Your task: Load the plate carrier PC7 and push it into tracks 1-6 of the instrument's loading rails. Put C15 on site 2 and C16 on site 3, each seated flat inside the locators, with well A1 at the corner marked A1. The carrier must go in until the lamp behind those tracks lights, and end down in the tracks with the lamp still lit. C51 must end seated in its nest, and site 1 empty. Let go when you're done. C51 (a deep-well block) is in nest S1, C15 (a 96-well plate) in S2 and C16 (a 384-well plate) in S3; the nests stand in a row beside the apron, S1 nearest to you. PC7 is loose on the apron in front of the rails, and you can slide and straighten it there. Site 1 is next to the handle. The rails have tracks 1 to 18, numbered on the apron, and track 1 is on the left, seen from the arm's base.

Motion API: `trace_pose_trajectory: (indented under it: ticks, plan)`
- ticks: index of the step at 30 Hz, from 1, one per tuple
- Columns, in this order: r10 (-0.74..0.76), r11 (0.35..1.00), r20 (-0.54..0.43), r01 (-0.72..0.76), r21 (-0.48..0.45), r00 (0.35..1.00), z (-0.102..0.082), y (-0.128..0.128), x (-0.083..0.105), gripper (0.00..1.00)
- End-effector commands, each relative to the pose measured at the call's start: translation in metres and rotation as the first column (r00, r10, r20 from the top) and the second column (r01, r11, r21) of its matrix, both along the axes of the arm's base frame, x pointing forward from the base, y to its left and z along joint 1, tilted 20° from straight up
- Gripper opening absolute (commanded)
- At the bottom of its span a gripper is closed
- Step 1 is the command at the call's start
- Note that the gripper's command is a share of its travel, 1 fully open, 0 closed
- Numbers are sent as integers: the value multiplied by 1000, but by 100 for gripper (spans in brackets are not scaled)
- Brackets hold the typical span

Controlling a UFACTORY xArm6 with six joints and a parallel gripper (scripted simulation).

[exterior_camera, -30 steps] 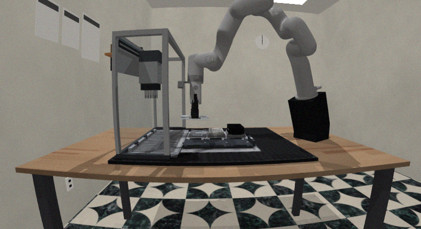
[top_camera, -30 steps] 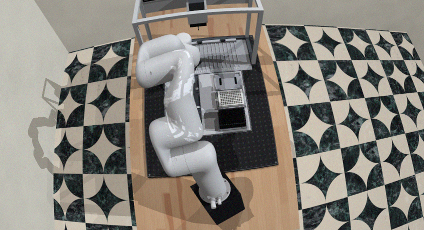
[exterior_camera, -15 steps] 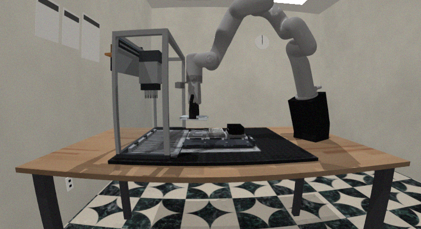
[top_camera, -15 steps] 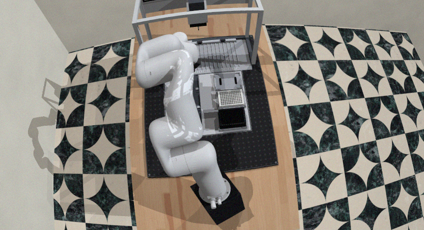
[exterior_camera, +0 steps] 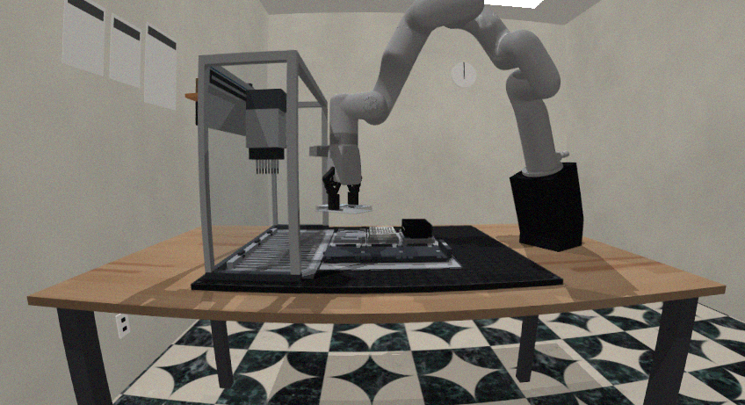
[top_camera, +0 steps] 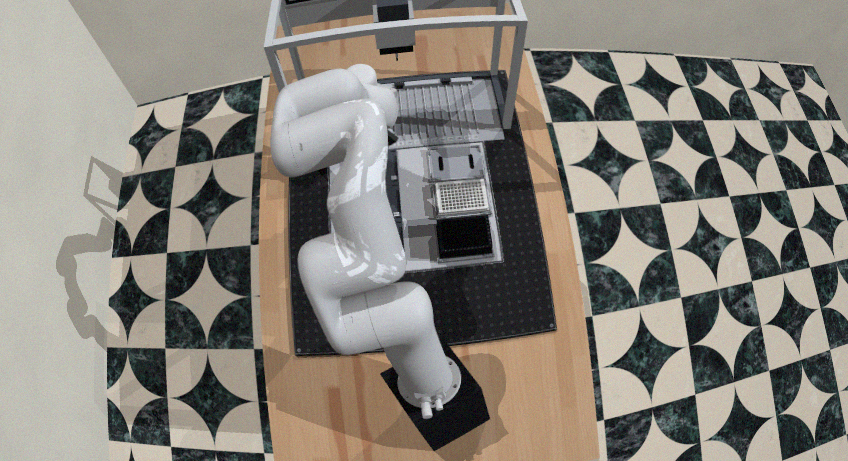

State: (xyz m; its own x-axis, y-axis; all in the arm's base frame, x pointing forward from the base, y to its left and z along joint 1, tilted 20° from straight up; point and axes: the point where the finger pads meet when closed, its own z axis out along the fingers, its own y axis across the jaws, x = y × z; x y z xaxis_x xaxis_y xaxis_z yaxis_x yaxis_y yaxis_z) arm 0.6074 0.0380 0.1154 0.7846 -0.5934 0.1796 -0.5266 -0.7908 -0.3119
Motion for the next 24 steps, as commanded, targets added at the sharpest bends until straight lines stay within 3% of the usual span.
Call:
trace_pose_trajectory:
  ticks: [1,13,15,24]
  plan:
    - [-168,985,-32,169,28,985,2,0,1,0]
    - [-508,844,-122,521,131,853,2,0,1,0]
    - [-508,844,-122,521,131,853,2,0,1,0]
    - [-708,650,-210,738,180,674,2,0,1,0]
